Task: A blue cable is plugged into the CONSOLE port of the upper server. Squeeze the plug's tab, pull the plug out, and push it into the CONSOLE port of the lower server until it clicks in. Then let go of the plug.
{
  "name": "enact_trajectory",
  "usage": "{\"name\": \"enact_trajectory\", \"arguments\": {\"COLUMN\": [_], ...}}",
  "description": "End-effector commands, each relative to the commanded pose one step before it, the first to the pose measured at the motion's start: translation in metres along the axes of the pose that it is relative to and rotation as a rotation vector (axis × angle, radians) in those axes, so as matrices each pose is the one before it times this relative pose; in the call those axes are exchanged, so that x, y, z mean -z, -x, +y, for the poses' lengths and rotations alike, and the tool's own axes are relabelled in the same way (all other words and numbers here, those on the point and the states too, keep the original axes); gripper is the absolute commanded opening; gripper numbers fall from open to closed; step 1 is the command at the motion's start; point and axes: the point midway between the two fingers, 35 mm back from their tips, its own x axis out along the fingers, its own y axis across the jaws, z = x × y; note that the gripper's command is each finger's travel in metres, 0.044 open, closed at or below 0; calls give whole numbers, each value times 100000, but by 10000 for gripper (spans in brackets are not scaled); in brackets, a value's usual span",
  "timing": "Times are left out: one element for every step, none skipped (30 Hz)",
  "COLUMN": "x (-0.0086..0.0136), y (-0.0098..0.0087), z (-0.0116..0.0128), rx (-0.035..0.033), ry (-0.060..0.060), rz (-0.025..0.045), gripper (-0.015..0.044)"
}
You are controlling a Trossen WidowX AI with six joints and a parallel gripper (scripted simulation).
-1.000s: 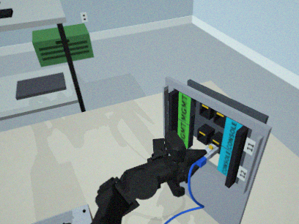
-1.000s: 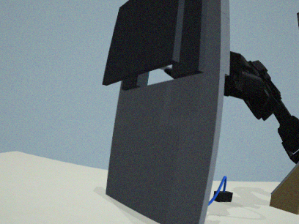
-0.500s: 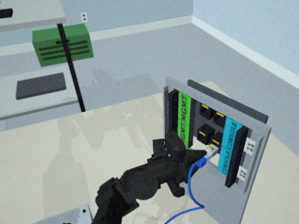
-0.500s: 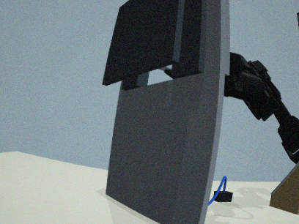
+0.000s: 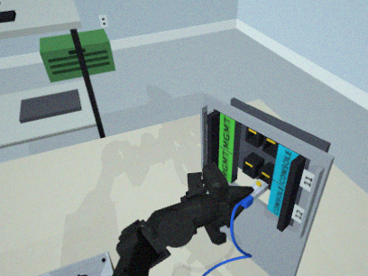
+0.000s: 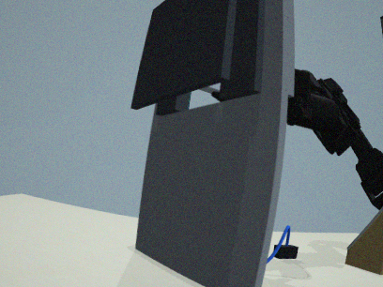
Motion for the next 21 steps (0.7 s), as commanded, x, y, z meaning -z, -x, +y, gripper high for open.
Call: {"name": "enact_trajectory", "arguments": {"x": [86,0,0,0,0,-1,-1,-1,-1,0,0,0,0,0,0,0,0,0,0,0,0], "y": [28,0,0,0,-1,-2,-2,-2,-2,-1,0,0,0,0,0,0,0,0,0,0,0], "z": [-166,0,0,-9,-26,-35,-54,-60,-50,-30,-10,0,0,0,0,0,0,0,0,0,0], "rx": [469,0,0,7,20,26,41,45,37,22,7,0,0,0,0,0,0,0,0,0,0], "ry": [164,0,0,-2,-6,-8,-13,-15,-12,-7,-2,0,0,0,0,0,0,0,0,0,0], "rz": [212,0,0,3,10,14,21,23,19,12,4,0,0,0,0,0,0,0,0,0,0], "gripper": [0,0,0,0,0,0,0,0,0,0,0,0,0,0,0,0,0,0,0,0,0]}}
